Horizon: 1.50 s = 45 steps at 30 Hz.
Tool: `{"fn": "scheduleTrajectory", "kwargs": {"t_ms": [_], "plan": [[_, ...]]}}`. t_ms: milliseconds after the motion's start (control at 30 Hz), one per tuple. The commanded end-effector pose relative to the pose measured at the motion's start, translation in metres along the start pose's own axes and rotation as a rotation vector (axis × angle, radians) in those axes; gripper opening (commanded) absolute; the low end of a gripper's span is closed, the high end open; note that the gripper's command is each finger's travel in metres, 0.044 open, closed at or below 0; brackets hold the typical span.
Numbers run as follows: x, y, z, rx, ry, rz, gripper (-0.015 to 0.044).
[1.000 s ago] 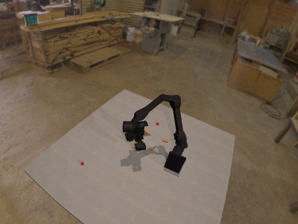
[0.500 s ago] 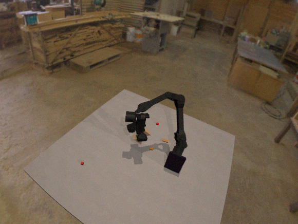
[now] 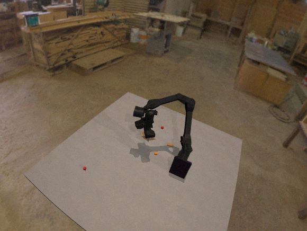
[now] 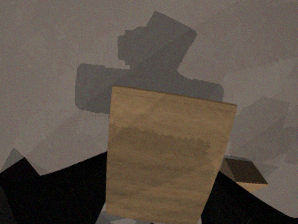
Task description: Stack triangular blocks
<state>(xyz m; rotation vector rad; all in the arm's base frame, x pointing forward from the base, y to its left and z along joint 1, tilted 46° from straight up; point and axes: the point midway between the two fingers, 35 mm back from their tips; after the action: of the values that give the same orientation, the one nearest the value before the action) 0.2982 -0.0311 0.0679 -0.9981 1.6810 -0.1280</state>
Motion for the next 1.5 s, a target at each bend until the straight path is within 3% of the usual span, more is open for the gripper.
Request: {"fn": "scheduleTrajectory", "kwargs": {"t_ms": [0,1167,1467], "plan": [[-0.006,-0.017,-0.009,0.007,-0.010,-0.008,0.0000],[-0.033,-0.114,-0.136,0.017,0.037,-0.057,0.0000],[-0.014,-0.117,-0.130,0.017,0.040,-0.057,0.0000]]}}
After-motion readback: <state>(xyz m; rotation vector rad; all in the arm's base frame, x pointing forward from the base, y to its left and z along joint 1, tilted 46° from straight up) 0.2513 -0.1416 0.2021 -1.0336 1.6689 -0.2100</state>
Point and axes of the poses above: the point midway between the two fingers, 35 mm back from their tips, its own x axis out along the fingers, its own y axis across the jaws, z = x × y, and after that the axes turned 5 degrees about x, right-handed
